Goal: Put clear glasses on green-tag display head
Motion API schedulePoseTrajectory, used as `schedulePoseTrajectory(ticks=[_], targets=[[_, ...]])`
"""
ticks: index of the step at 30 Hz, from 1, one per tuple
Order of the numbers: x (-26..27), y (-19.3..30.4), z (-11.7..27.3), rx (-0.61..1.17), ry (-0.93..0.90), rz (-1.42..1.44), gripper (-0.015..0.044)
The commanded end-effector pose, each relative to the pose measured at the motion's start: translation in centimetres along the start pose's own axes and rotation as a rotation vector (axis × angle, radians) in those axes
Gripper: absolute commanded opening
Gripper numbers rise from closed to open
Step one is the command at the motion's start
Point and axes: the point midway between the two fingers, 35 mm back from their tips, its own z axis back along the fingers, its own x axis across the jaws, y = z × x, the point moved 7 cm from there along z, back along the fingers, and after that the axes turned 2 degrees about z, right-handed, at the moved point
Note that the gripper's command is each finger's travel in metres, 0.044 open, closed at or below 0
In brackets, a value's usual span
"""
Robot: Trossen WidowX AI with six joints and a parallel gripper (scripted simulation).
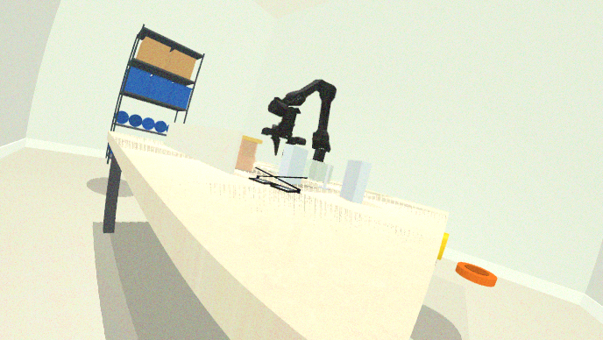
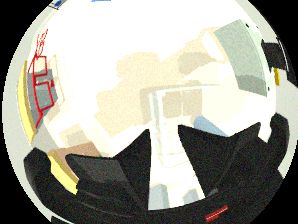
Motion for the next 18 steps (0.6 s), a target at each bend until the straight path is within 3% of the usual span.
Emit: schedulePoseTrajectory(ticks=[1,18], targets=[[-0.1,-0.1,-1.1,-0.008,0.01,-0.004,0.014],[-0.2,-0.2,-3.8,-0.008,0.01,-0.004,0.014]])
